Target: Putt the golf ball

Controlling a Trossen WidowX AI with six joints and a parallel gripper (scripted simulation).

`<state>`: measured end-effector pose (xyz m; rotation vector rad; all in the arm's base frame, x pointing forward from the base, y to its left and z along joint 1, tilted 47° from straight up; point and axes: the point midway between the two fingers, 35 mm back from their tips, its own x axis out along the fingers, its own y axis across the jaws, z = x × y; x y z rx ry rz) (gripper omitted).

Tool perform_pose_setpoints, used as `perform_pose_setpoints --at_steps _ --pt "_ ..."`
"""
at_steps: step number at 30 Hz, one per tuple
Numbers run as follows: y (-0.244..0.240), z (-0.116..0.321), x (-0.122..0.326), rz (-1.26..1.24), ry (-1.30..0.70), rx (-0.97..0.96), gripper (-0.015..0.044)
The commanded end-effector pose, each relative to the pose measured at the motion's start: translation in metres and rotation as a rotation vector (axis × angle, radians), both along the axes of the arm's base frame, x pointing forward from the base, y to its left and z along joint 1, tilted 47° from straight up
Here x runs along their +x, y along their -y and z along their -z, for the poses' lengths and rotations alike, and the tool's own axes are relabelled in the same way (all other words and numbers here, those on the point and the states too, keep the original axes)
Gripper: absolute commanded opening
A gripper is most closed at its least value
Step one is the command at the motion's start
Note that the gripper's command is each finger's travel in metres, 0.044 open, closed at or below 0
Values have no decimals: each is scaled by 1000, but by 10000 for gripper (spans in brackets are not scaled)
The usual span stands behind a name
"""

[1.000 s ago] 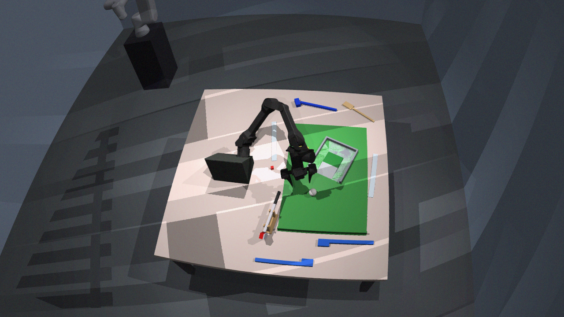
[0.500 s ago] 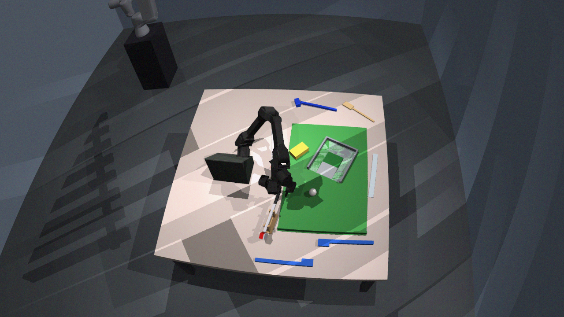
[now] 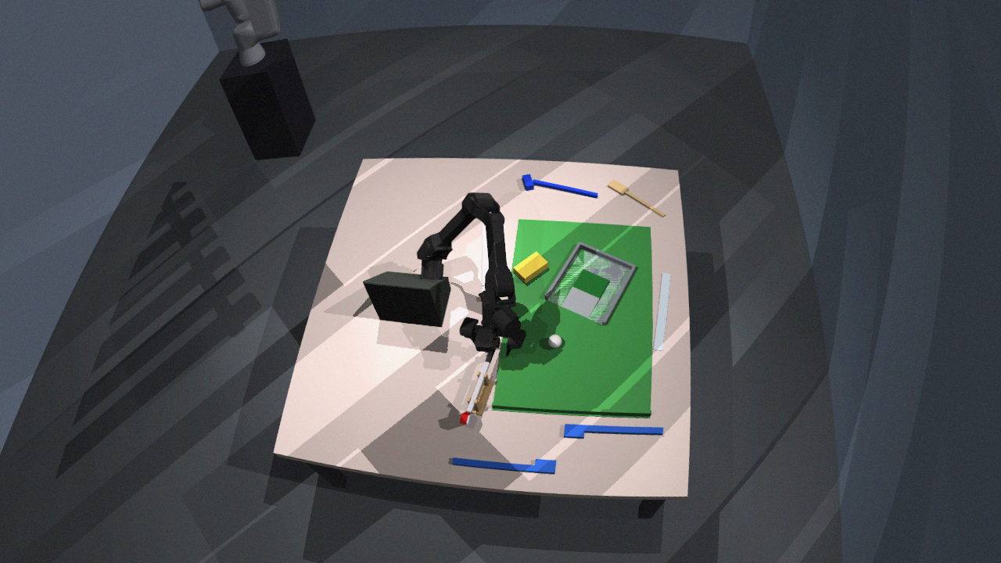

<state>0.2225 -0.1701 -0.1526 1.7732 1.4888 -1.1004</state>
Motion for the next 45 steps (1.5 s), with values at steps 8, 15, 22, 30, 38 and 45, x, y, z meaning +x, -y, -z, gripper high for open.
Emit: perform_pose_setpoints --at_steps 8,15,22,30,38,45 --pt "-12 10 -2 6 -7 13 440" --pt "-20 18 -1 6 -7 14 440" --pt "-26 22 0 6 -7 14 440" --pt "-22 21 1 1 -4 6 309" --pt "-22 21 1 1 -4 6 99" --pt "-22 21 1 1 -4 6 0"
